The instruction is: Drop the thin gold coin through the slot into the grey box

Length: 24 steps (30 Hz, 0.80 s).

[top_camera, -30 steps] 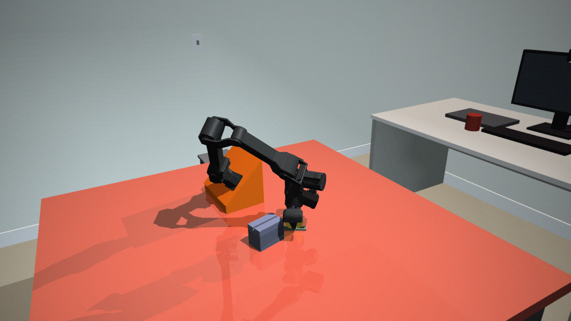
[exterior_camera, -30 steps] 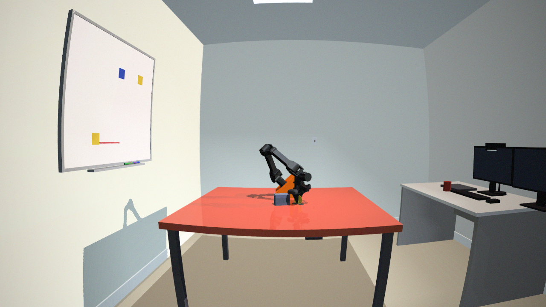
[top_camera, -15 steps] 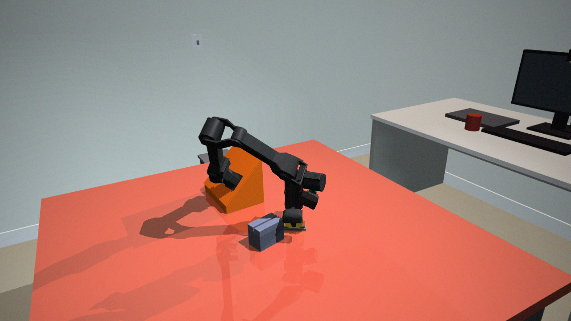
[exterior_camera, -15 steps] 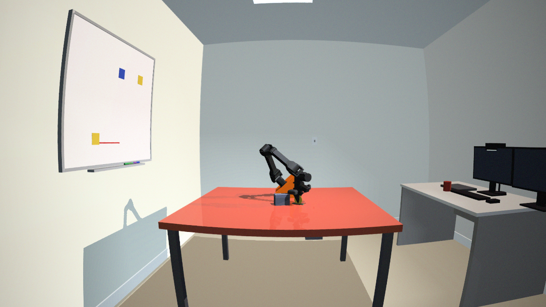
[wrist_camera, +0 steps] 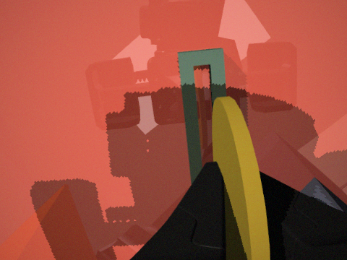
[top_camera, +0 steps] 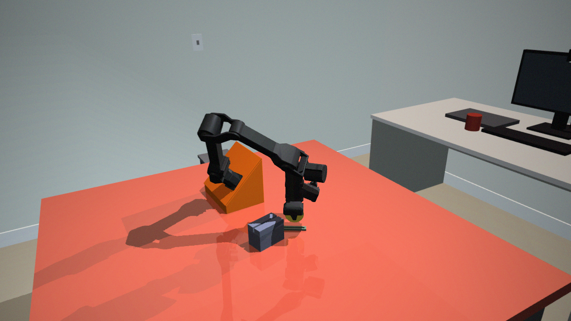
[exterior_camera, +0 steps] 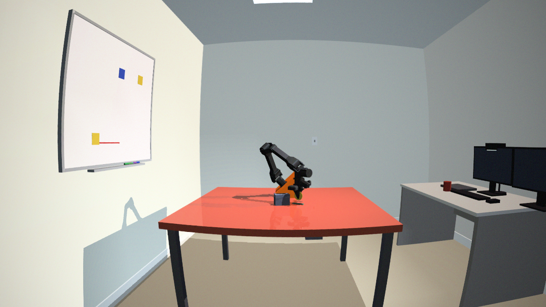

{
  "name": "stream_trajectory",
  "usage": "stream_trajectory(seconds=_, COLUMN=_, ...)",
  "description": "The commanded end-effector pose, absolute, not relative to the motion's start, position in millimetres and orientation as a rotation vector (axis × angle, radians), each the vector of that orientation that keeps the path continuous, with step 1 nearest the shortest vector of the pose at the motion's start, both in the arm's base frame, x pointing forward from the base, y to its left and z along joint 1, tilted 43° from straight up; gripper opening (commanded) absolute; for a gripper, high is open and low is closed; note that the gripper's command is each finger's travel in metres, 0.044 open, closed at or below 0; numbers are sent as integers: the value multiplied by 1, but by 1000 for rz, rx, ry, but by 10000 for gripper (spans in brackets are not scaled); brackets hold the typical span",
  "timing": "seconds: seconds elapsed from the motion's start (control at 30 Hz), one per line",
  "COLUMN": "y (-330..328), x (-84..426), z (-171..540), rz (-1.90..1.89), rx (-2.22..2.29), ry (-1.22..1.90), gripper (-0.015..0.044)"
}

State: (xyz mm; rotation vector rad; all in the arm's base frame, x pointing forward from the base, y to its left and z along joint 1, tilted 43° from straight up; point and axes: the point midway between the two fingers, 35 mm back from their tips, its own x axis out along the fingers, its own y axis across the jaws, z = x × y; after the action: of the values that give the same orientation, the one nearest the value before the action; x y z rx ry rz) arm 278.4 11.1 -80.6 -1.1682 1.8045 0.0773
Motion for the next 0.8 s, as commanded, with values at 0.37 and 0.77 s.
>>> stream_trajectory(seconds=0.37, y=38, x=282, z=-53, rz=79, rx=-1160, ry=1803, gripper=0)
stream_trajectory(seconds=0.77, y=56, x=281, z=-32, rz=77, rx=-1161, ry=1804, gripper=0)
